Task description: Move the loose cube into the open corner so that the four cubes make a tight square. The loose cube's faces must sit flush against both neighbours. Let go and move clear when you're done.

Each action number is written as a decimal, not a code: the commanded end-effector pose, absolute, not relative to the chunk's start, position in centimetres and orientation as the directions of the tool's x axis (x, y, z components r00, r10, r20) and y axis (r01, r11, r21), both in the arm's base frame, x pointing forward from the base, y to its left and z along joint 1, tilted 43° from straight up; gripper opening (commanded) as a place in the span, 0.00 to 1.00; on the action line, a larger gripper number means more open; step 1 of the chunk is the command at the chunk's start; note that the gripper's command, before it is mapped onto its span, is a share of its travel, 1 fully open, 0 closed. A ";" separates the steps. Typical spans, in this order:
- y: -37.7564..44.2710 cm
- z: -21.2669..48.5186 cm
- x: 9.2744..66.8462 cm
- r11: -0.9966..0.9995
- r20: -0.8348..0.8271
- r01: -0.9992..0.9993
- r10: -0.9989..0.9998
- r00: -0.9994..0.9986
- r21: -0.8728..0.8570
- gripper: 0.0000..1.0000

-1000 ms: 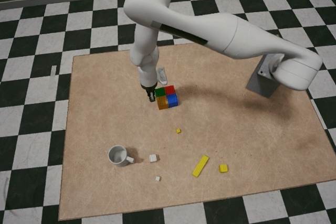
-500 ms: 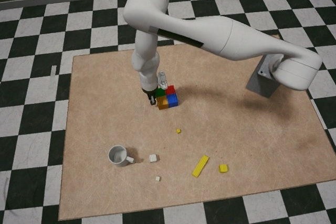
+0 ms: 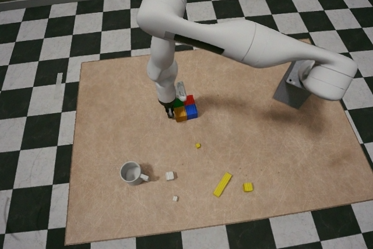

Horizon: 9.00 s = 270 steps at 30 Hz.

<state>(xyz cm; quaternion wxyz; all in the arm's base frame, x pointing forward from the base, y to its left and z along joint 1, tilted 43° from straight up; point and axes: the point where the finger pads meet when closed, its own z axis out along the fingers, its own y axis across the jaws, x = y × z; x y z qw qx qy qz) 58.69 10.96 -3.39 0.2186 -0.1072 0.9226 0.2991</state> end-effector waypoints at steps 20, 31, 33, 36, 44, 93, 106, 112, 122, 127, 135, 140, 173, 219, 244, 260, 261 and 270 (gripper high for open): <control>10.9 -3.4 58.7 0.798 -0.468 -0.328 -0.067 -0.881 0.505 0.52; 10.9 -3.4 58.7 0.798 -0.468 -0.328 -0.067 -0.881 0.505 0.52; 10.9 -3.4 58.7 0.798 -0.468 -0.328 -0.067 -0.881 0.505 0.52; 10.9 -3.4 58.7 0.798 -0.468 -0.328 -0.067 -0.881 0.505 0.52; 10.9 -3.4 58.7 0.798 -0.468 -0.328 -0.067 -0.881 0.505 0.52; 10.8 -3.8 58.1 0.798 -0.468 -0.328 -0.067 -0.881 0.505 0.52; 10.8 -3.8 58.1 0.798 -0.468 -0.328 -0.067 -0.881 0.505 0.52; 10.8 -3.8 58.0 0.798 -0.468 -0.328 -0.067 -0.881 0.505 0.52; 10.8 -3.9 57.8 0.798 -0.468 -0.328 -0.066 -0.881 0.505 0.52; 10.8 -3.9 57.8 0.798 -0.468 -0.328 -0.066 -0.881 0.505 0.52; 10.8 -3.9 57.8 0.798 -0.468 -0.328 -0.066 -0.881 0.505 0.52; 10.8 -3.9 57.8 0.798 -0.468 -0.328 -0.066 -0.881 0.505 0.52; 10.8 -3.8 58.1 0.798 -0.468 -0.328 -0.066 -0.881 0.505 0.52; 8.0 0.0 57.0 0.798 -0.468 -0.328 -0.066 -0.881 0.505 0.52; 5.3 3.3 55.5 0.798 -0.468 -0.328 -0.066 -0.881 0.505 0.52; 5.2 3.4 55.4 0.798 -0.468 -0.328 -0.066 -0.881 0.505 0.52; 5.2 3.4 55.4 0.798 -0.468 -0.328 -0.066 -0.881 0.505 0.52; 5.2 3.4 55.4 0.798 -0.468 -0.328 -0.066 -0.881 0.505 0.52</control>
